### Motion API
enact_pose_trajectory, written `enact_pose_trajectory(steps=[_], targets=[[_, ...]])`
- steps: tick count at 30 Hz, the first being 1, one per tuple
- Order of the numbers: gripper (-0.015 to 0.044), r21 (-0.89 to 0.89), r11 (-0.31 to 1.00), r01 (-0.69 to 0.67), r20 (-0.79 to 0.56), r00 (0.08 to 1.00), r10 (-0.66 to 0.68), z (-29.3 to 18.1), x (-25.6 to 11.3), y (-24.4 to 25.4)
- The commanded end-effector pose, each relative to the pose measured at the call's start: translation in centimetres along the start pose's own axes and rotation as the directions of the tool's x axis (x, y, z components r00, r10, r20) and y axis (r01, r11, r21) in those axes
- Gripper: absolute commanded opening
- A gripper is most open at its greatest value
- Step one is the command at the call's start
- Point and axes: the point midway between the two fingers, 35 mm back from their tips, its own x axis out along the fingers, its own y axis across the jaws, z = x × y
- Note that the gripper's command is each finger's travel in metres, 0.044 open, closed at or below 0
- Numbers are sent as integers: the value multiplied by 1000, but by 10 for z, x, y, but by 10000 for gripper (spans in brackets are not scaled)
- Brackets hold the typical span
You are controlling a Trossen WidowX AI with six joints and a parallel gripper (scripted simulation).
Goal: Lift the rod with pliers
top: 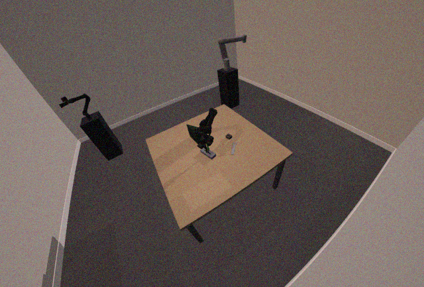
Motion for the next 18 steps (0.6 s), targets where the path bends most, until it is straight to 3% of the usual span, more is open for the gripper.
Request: enact_pose_trajectory(steps=[1, 18], targets=[[106, 2, 1000, 1, 6, 1000, -1, 1, -7, 2], [106, 3, 1000, 17, 6, 1000, -17, 1, -33, 7]])
